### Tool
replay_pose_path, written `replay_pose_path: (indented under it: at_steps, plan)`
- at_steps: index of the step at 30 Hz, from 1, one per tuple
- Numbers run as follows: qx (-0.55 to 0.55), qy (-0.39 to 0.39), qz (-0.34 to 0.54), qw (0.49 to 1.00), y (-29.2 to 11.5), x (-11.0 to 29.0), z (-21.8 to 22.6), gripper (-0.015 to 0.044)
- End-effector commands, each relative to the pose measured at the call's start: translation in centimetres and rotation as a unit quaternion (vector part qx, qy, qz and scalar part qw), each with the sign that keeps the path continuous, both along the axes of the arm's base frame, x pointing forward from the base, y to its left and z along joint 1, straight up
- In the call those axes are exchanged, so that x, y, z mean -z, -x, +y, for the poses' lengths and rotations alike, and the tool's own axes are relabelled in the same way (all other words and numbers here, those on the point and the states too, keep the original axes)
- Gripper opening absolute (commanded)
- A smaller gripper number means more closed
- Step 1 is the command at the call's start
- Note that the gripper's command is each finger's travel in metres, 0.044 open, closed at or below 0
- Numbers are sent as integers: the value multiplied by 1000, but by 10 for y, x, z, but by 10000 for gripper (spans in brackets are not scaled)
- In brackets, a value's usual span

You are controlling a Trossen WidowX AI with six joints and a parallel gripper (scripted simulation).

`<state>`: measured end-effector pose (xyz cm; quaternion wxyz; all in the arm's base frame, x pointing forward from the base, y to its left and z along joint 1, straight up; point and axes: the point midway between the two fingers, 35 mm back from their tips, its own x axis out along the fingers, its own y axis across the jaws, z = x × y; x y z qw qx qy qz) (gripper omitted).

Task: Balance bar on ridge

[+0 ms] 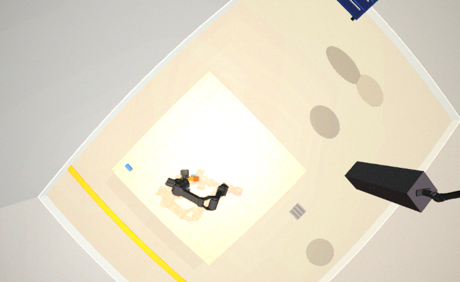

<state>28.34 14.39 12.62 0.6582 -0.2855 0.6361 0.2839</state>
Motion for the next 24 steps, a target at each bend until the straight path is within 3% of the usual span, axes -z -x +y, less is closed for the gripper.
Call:
replay_pose_path:
  at_steps: [1, 24]
  plan:
    - [0, -1, 2, 1000, 1, 2, 0, 0]
    - [0, -1, 2, 1000, 1, 3, 0, 0]
